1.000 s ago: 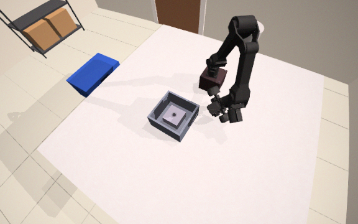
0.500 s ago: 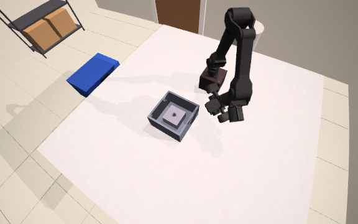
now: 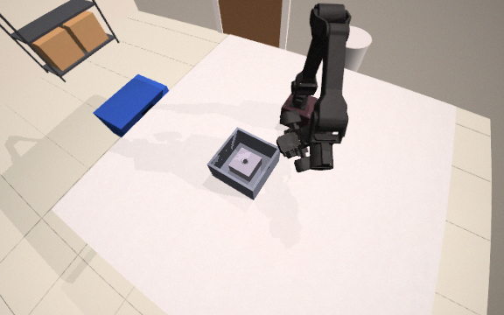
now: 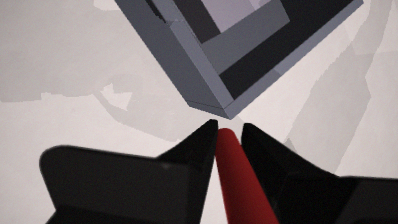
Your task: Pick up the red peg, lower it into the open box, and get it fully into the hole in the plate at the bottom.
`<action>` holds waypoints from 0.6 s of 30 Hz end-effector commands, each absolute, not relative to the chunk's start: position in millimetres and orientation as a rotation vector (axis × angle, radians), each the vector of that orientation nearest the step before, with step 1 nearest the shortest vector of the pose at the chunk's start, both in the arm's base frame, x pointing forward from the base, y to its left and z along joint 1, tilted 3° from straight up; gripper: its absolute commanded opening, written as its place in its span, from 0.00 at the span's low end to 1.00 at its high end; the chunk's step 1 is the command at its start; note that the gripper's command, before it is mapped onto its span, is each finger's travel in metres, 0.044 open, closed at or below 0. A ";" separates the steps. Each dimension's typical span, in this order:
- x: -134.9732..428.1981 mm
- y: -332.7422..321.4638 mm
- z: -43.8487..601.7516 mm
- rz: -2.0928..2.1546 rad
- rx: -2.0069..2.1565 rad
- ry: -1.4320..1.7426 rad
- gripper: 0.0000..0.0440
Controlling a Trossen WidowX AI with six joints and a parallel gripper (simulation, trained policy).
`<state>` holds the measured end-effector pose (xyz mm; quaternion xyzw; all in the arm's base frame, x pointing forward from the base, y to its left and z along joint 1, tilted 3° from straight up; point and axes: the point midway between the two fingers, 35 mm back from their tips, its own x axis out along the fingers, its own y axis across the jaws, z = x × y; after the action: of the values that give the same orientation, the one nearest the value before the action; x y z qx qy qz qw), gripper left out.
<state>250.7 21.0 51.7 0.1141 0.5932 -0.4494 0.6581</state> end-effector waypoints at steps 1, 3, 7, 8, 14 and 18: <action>260.2 4.5 62.4 -1.047 0.296 1.312 0.00; 264.7 -3.7 64.5 -1.061 0.316 1.301 0.00; 273.1 -20.7 66.3 -1.082 0.352 1.285 0.00; 275.0 -25.2 66.0 -1.087 0.361 1.282 0.00; 283.9 -51.9 60.3 -1.106 0.404 1.279 0.00; 289.6 -68.1 53.1 -1.102 0.428 1.285 0.00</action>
<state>285.3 -55.1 61.4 0.1818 0.5590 -0.4849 0.6476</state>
